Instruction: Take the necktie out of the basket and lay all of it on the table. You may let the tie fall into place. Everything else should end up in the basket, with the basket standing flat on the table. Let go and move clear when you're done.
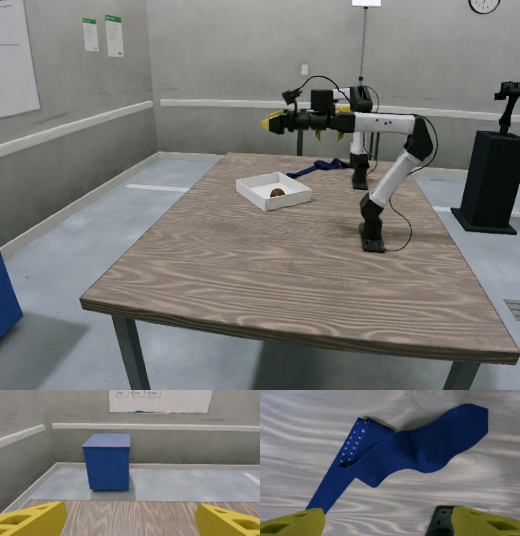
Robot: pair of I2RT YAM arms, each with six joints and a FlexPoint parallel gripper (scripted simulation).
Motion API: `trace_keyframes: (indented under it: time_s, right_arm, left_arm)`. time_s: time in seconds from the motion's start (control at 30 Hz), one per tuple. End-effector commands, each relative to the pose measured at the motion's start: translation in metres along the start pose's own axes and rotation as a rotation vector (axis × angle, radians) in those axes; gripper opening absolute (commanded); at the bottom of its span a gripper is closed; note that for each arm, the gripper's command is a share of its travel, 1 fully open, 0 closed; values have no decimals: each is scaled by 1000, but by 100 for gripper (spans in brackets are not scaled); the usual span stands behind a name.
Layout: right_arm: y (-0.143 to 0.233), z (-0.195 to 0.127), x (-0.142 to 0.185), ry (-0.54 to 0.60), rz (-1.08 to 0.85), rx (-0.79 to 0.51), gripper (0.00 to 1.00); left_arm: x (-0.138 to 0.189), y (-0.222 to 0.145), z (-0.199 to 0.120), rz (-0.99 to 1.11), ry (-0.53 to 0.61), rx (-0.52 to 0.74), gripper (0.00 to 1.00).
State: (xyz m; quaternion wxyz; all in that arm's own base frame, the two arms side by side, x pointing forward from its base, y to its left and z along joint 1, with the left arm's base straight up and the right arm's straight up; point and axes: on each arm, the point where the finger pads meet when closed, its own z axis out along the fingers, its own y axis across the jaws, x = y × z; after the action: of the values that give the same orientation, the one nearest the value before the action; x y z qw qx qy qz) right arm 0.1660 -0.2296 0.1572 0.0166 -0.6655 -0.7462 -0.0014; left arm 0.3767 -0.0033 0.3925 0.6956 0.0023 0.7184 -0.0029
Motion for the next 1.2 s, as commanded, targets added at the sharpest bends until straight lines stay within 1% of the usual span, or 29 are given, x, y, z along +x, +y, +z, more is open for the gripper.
trace_keyframes:
  time_s: [0.0, 0.3, 0.37, 0.87, 0.93, 1.17]
  right_arm:
    - [5, -21, 0, -75, -27, -34, 100]
    - [21, -36, 16, -162, -109, -110, 100]
    - [21, -36, 16, -162, -109, -110, 100]
    - [64, -76, 58, -400, -333, -319, 100]
    - [64, -76, 58, -400, -333, -319, 100]
    - [89, -100, 82, -538, -462, -441, 100]
  left_arm:
    - [0, 0, 0, 0, 0, 0, 100]
    - [0, 0, 0, 0, 0, 0, 100]
    - [0, 0, 0, 0, 0, 0, 100]
    - [0, 0, 0, 0, 0, 0, 100]
    - [0, 0, 0, 0, 0, 0, 100]
    - [0, 0, 0, 0, 0, 0, 100]
